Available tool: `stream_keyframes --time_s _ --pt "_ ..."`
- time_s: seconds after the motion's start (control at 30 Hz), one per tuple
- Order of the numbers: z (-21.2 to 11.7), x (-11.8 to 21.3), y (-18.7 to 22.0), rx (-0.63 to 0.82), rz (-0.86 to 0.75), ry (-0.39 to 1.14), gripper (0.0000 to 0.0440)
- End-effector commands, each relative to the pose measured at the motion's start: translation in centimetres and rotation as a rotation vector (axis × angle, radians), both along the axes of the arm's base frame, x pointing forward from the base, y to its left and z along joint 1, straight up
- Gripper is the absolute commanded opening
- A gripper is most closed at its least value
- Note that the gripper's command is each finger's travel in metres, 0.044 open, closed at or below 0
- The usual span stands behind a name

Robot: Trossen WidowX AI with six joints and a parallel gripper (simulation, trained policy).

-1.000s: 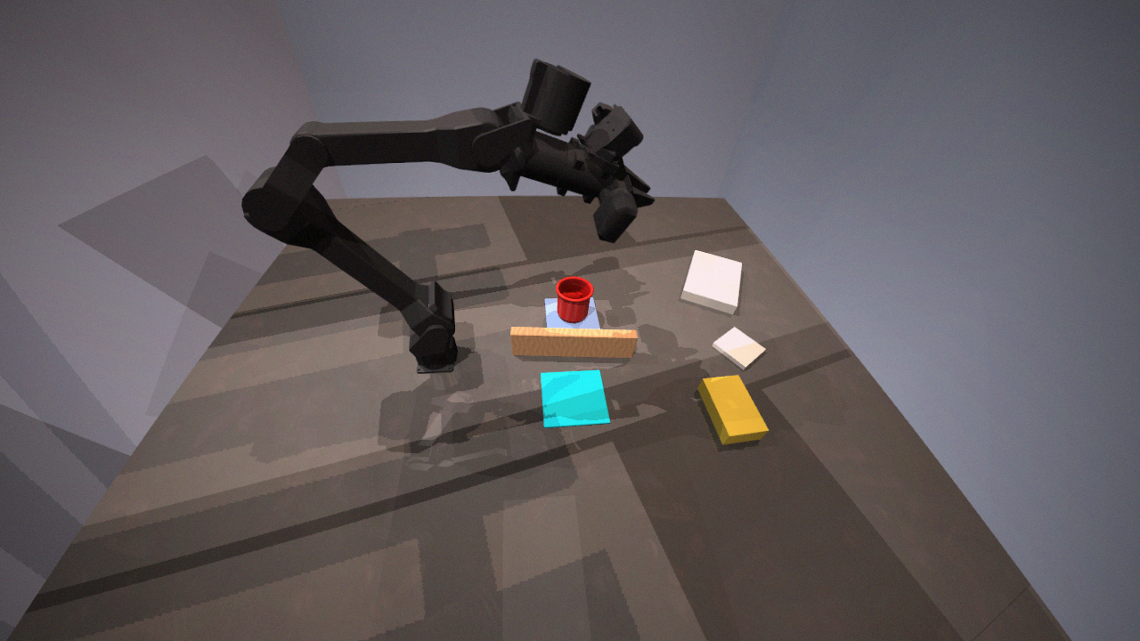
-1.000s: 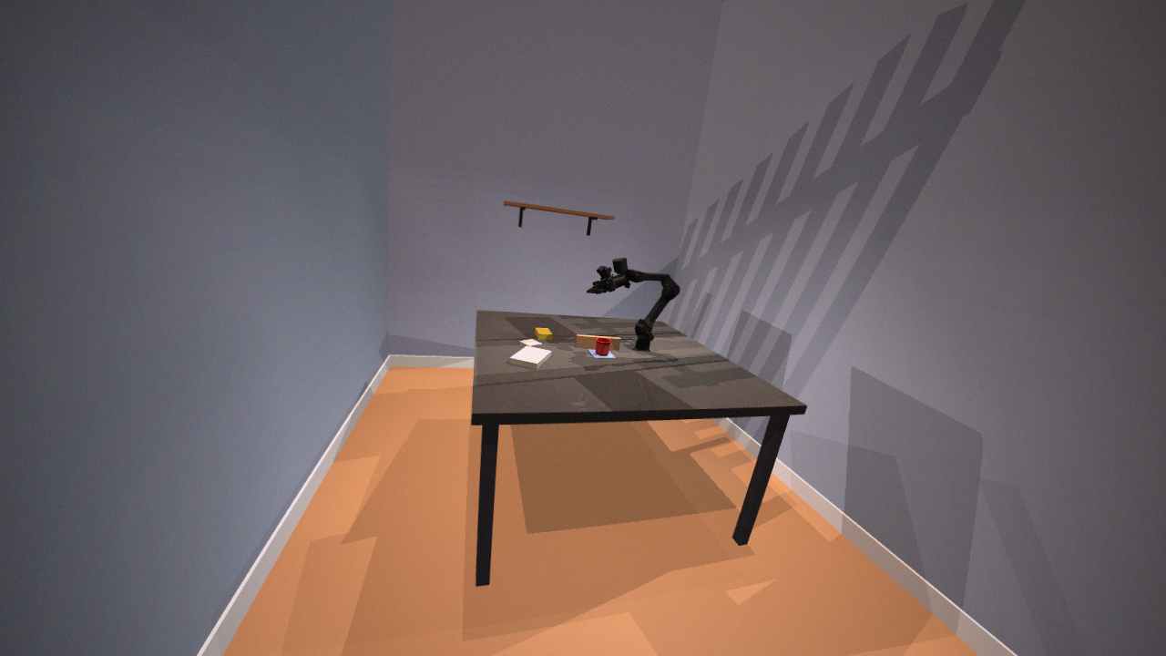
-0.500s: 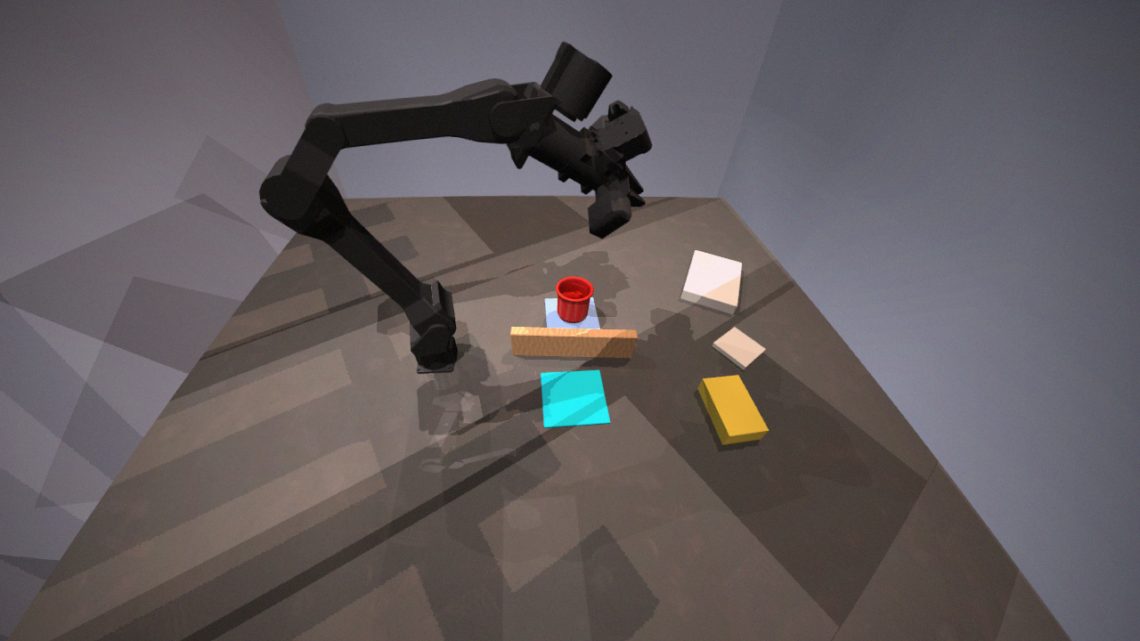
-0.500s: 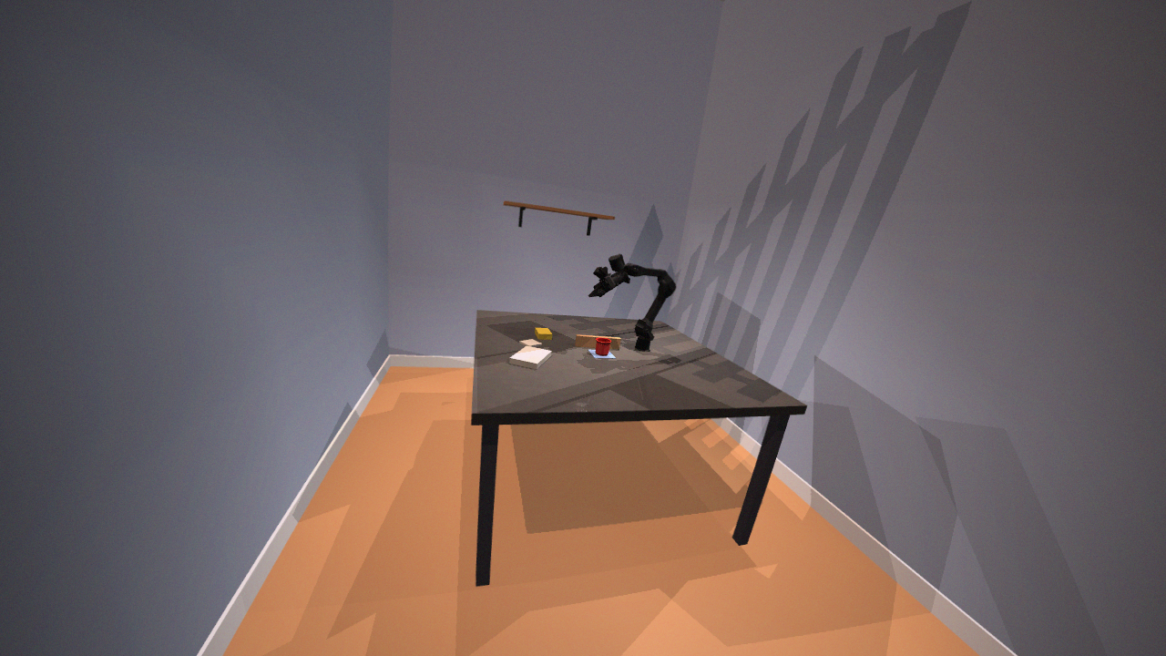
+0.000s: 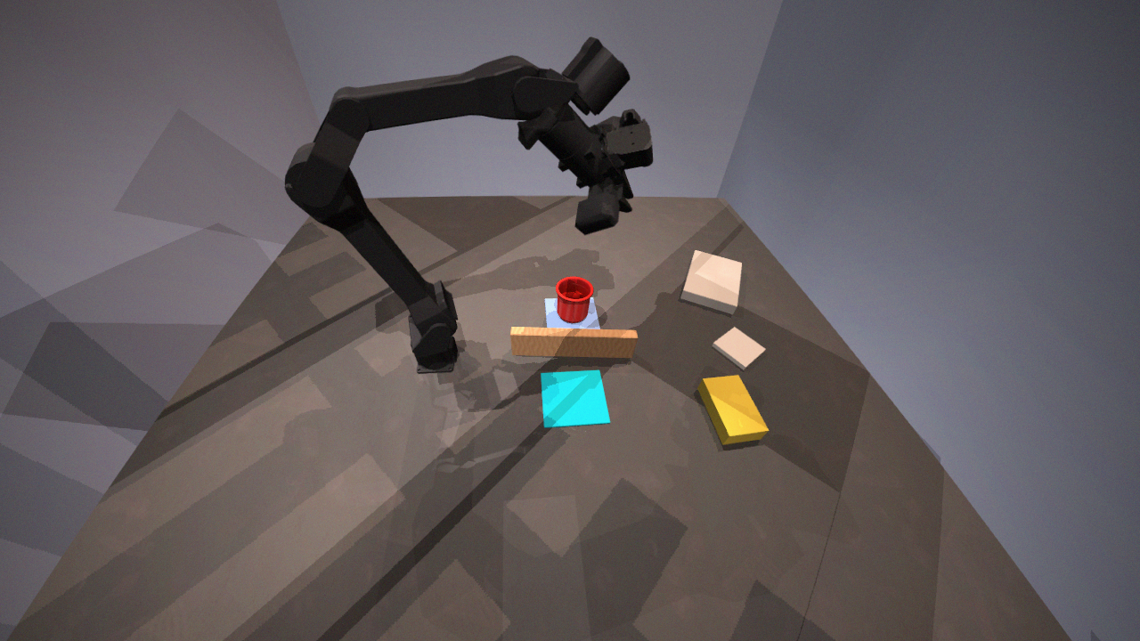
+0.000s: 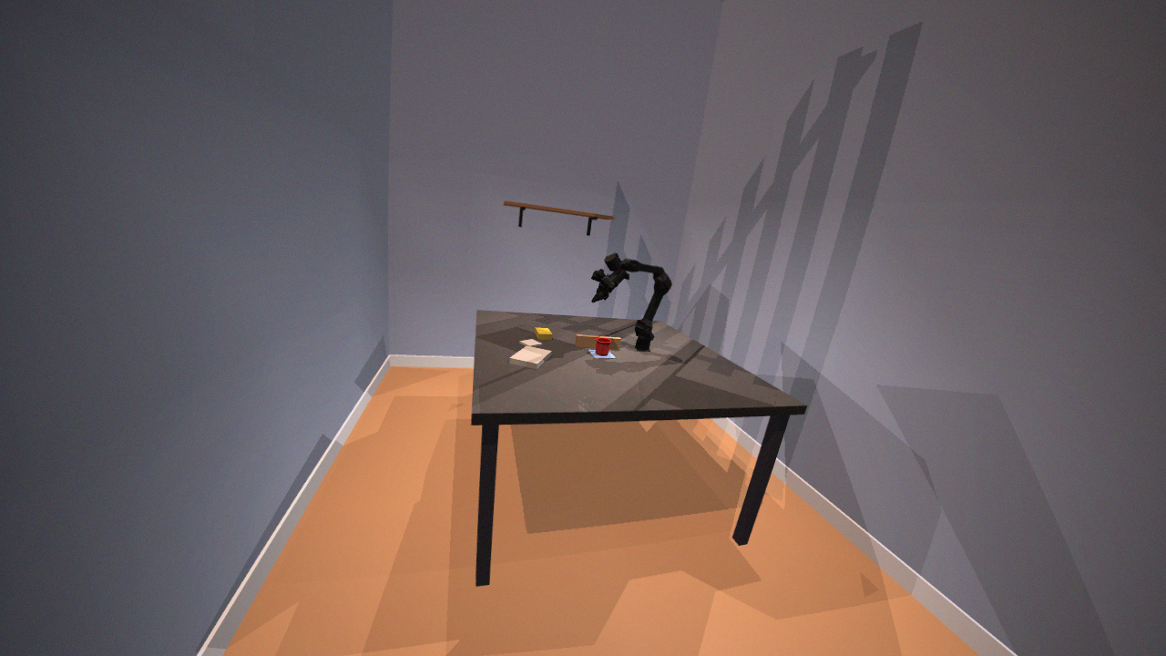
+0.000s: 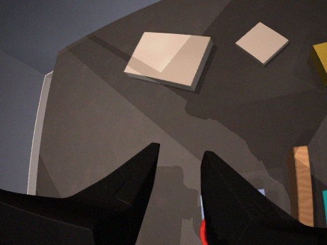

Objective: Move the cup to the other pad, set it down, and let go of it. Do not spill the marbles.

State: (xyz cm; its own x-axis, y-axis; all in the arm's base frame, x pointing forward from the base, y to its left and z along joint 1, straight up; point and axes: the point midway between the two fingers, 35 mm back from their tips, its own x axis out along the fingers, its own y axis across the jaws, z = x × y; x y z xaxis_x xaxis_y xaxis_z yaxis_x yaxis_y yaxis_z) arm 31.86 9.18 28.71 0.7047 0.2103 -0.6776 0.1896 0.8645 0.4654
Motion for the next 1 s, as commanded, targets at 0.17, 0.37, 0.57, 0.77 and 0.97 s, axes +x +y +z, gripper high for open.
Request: stream_keyframes --time_s 0.17,0.37,0.57,0.77,0.97 --pt "-1.6 -0.7 0.9 0.034 -0.055 0.175 0.0113" --pt "-2.7 -1.2 1.2 0.030 -0.092 0.278 0.0109" --pt "-4.1 -1.8 1.1 0.008 -0.127 0.379 0.0113" --pt "-5.6 -2.4 0.9 -0.025 -0.156 0.480 0.0127" --pt "-7.0 -3.2 0.5 -0.063 -0.181 0.576 0.0138"
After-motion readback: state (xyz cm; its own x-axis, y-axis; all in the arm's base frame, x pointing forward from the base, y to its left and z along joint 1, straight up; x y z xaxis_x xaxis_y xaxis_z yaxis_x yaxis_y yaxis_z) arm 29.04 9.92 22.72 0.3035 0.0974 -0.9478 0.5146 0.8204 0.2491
